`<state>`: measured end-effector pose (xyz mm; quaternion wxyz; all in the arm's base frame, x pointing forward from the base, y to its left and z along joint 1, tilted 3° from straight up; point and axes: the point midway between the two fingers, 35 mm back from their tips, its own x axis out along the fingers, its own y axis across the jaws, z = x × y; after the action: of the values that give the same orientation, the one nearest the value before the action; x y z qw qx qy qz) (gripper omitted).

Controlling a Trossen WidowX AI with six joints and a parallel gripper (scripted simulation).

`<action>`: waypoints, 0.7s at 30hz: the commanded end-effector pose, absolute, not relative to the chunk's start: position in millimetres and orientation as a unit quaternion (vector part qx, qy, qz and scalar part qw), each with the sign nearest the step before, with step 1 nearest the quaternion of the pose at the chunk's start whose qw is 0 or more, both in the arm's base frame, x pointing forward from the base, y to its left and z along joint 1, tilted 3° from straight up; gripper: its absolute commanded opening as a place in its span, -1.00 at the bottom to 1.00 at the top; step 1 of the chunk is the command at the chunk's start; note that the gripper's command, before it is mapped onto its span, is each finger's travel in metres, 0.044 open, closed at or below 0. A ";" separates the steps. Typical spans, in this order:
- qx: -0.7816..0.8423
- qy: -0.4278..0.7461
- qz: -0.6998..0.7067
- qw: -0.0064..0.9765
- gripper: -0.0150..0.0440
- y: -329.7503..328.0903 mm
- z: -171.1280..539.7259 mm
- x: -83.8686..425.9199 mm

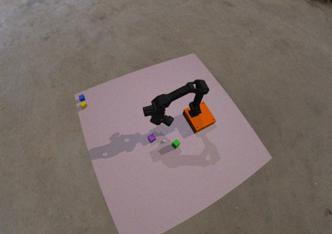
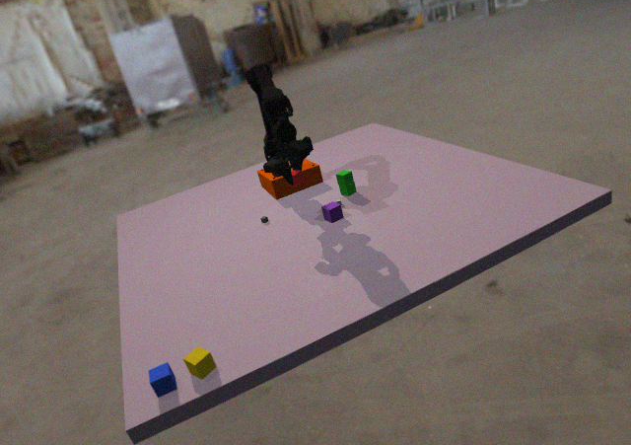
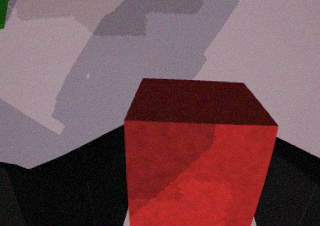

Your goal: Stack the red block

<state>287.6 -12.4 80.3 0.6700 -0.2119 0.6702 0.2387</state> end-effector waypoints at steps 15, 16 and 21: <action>-0.219 0.660 0.252 0.673 -0.49 72.9 85.4 273.9; -0.220 0.659 0.253 0.673 -0.49 77.4 85.7 272.5; -0.223 0.657 0.257 0.673 -0.49 98.7 86.9 264.5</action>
<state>269.1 86.9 85.5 0.6707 -0.2232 0.6597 0.2552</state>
